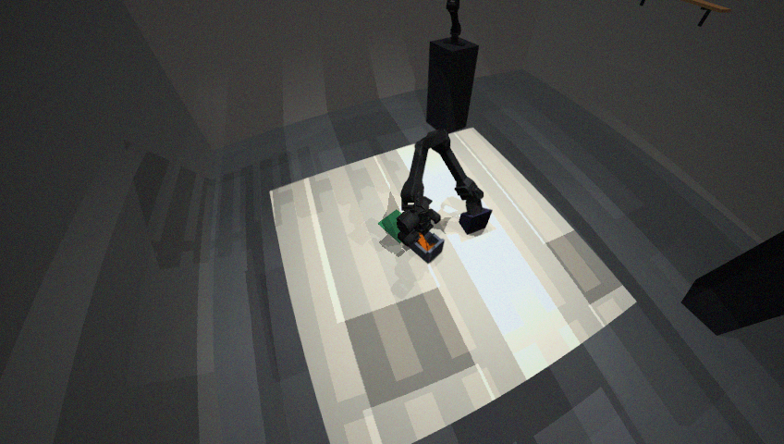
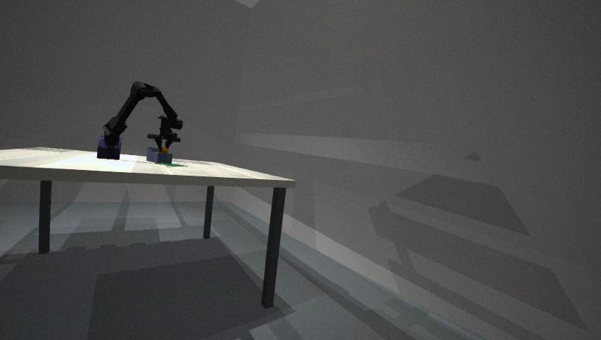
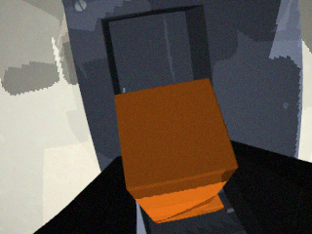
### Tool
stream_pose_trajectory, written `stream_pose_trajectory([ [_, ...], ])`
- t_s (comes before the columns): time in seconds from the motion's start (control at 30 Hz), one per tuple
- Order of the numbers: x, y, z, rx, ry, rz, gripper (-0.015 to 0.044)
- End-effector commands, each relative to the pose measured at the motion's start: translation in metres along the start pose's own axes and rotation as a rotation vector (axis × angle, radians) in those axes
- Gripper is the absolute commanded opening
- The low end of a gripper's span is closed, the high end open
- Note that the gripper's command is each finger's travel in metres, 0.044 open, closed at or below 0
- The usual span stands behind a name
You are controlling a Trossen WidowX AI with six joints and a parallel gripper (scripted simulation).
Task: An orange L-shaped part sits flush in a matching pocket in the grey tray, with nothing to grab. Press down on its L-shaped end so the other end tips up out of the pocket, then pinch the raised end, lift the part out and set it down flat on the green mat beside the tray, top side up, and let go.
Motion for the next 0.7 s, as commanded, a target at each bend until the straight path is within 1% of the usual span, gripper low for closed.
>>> stream_pose_trajectory([
  [0.0, 0.0002, -0.0001, 0.0005, 0.0, -0.001, -0.001, 0.0128],
  [0.13, 0.0002, -0.0001, 0.0005, 0.0, -0.001, -0.001, 0.0102],
  [0.27, 0.0002, -0.0001, 0.0005, 0.0, -0.001, -0.001, 0.0],
  [0.67, 0.0, 0.0, 0.0103, -0.002, 0.001, 0.002, 0.0],
])
Point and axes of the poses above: the point midway between the two fingers, 35 mm back from their tips, its own z axis back along the fingers, its own x axis across the jaws, y = z × x, the point moved 7 cm from there along z, back along the fingers, and after that the axes turned 12 degrees about -z, right-handed, at the moved point
